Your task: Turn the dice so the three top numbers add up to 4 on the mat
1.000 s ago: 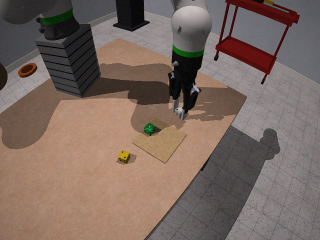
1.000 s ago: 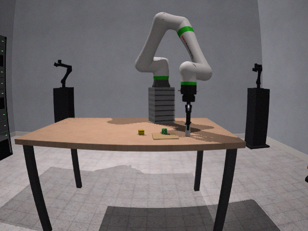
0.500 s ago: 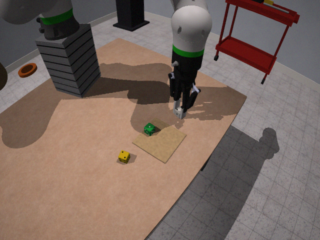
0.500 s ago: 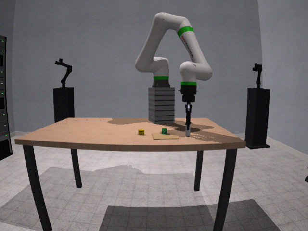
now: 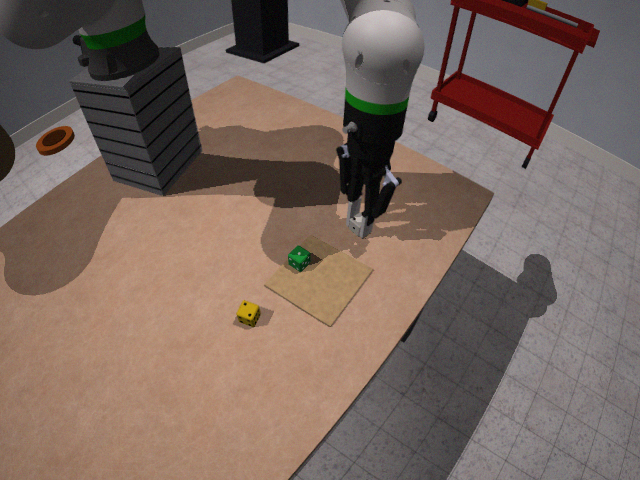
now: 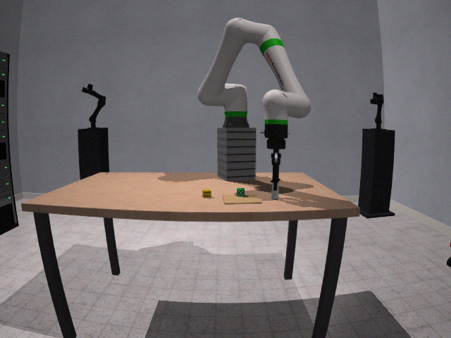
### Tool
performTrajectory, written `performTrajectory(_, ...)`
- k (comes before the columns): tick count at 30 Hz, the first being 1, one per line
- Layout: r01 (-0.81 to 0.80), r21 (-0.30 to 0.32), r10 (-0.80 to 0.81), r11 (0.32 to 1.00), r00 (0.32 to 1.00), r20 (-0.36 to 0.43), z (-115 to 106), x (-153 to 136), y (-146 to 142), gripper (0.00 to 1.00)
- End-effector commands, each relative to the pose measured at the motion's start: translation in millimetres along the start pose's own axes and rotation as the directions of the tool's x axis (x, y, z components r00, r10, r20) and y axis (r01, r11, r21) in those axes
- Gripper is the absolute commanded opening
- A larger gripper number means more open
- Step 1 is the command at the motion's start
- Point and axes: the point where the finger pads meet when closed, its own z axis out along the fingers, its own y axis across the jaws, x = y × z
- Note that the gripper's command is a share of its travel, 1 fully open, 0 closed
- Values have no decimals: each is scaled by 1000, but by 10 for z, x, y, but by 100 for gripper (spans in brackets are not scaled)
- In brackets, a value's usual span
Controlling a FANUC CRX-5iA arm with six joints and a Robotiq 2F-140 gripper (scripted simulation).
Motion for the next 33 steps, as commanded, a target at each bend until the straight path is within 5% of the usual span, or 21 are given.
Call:
performTrajectory(1, 0, 0, 0, 1000, 1000, 0, 0, 0, 1, 16)
performTrajectory(25, 0, 0, 0, 1000, 1000, 0, -99, 0, 1, 16)
performTrajectory(33, 0, 0, 0, 1000, 1000, 0, -639, 0, 1, 16)
